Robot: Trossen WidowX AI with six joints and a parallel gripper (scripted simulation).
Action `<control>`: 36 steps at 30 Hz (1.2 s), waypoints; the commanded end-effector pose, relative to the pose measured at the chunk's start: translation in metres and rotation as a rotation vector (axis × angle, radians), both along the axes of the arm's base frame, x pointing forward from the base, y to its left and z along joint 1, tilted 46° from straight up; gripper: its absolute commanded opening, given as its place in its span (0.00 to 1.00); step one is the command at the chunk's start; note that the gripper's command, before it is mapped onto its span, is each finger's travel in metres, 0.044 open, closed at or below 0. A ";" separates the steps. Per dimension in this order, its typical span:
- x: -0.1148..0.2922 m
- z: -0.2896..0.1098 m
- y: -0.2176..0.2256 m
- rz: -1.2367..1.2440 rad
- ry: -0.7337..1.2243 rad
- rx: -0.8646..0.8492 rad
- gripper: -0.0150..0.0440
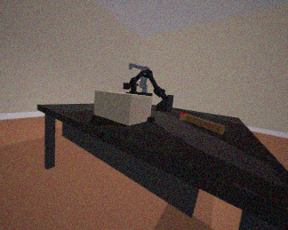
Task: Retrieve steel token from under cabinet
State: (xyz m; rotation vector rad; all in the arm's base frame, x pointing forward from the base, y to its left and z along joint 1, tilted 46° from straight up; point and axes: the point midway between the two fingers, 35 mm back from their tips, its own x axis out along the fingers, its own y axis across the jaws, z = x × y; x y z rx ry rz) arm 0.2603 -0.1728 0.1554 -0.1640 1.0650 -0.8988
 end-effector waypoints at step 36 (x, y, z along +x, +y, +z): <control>0.003 0.004 0.000 0.205 0.196 -0.058 0.25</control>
